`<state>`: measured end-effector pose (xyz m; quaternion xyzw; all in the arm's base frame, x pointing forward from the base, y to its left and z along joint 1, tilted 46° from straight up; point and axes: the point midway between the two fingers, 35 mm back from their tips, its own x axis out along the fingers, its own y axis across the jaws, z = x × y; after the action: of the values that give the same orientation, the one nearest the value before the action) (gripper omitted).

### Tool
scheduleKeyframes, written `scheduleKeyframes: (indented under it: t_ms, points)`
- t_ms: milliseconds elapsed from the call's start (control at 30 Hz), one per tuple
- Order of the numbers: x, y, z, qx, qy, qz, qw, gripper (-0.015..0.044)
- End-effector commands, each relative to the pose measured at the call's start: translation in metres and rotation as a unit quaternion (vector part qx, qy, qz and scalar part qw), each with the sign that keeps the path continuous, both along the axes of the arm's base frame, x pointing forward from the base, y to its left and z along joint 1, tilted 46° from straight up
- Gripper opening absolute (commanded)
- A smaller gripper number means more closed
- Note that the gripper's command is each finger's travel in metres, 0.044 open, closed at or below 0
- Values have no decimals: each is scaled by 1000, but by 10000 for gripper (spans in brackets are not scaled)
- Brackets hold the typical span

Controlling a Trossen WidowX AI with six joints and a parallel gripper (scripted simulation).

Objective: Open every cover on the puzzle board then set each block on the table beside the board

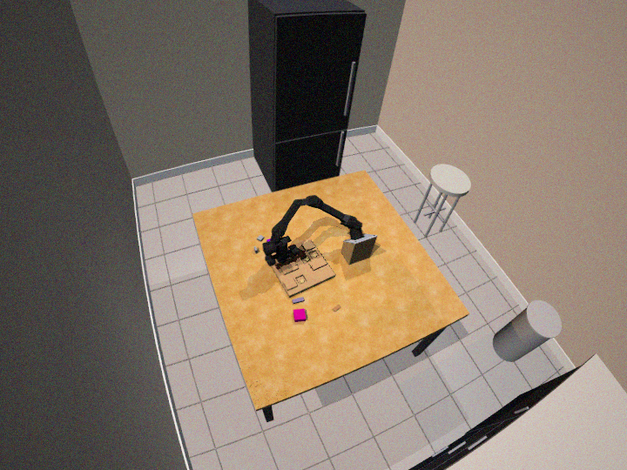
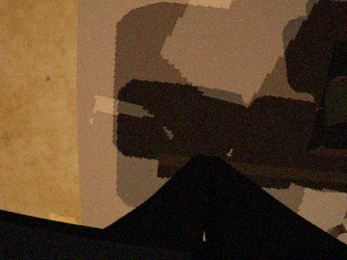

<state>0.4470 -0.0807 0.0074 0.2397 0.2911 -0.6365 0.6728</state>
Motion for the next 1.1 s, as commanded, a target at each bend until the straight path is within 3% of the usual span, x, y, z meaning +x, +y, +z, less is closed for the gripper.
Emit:
scheduleKeyframes:
  t_ms: [0, 567, 800, 1067]
  points:
    - [2, 4, 5, 1, -5, -1, 1000, 0]
    - [-1, 17, 15, -1, 3, 3, 1000, 0]
    - [-28, 22, 21, -4, 128, 124, 984, 0]
    - [-66, 26, 25, -7, 280, 272, 921, 0]
